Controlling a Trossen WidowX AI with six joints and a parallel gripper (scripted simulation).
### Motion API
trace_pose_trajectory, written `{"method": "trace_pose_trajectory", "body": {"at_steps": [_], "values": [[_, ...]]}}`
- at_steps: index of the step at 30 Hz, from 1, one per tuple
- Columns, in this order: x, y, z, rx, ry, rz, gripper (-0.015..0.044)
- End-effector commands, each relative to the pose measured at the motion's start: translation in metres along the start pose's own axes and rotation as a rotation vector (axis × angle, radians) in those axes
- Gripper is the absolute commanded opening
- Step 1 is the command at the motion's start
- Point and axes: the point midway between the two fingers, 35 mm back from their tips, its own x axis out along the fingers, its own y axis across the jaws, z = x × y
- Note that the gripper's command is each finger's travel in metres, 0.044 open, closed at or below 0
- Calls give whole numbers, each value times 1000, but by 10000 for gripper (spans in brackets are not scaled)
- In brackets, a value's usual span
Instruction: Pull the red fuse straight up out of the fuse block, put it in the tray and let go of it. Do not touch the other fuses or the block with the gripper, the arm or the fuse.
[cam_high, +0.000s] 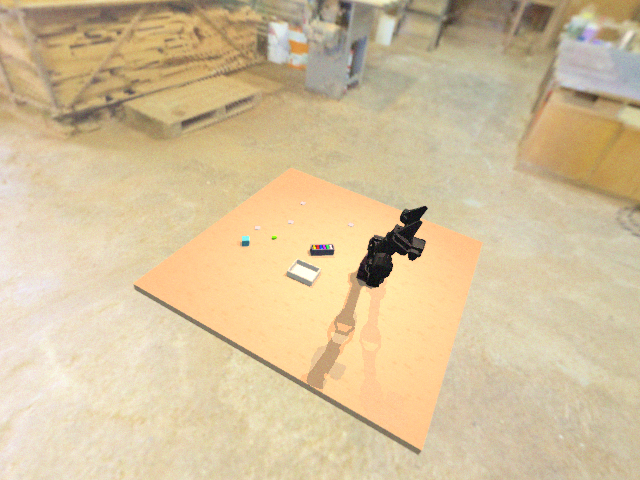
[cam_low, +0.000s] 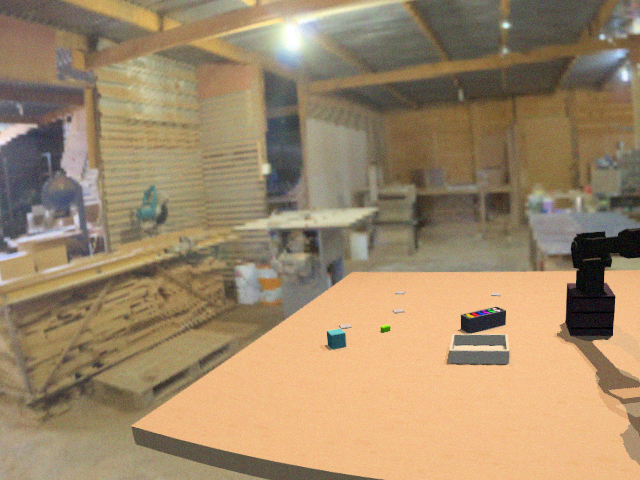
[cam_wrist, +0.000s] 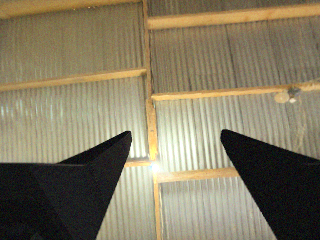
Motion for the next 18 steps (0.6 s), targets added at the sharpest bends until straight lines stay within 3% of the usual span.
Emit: {"method": "trace_pose_trajectory", "body": {"at_steps": [1,13,18], "values": [[2,-3,0,-4,3,-6,374],[73,-160,-36,-380,232,-326,60],[86,-242,-64,-582,412,-439,60]]}}
